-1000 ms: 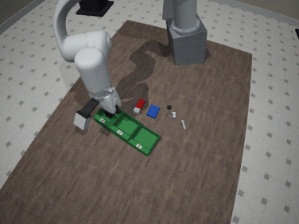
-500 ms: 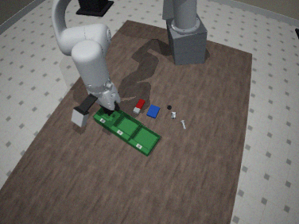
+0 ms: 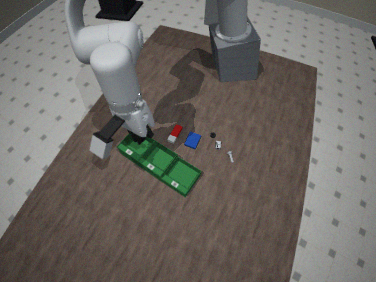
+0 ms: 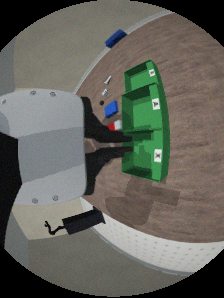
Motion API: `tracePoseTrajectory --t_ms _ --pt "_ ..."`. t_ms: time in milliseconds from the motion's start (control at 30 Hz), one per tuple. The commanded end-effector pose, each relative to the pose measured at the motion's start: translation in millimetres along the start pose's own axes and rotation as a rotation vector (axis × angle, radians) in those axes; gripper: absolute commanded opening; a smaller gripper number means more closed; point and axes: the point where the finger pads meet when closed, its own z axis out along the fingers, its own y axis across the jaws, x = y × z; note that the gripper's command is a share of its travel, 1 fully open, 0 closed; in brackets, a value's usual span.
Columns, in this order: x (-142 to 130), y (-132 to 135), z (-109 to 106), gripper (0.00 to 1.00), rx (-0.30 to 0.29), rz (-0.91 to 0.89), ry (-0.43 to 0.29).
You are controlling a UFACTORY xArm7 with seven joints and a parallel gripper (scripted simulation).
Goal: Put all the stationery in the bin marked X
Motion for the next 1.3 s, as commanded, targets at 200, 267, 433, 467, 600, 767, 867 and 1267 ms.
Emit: tracePoseTrajectory --t_ms 200,267,433,467,600,767,867,1267 --pt "5 -41 -2 0.07 0.0 -0.002 0.005" --pt "6 -51 -2 0.07 0.0 -0.002 0.005" --pt "7 -70 -2 0.07 0.0 -0.002 0.005" --pt "7 -70 -2 0.07 0.0 -0.002 0.005" --pt "7 -70 4 0.07 0.0 -0.002 0.005" --pt "7 -70 12 0.07 0.0 -0.002 0.005" --pt "7 -70 20 0.07 0.0 -0.002 0.005" --pt "7 -70 46 0.07 0.0 -0.002 0.005"
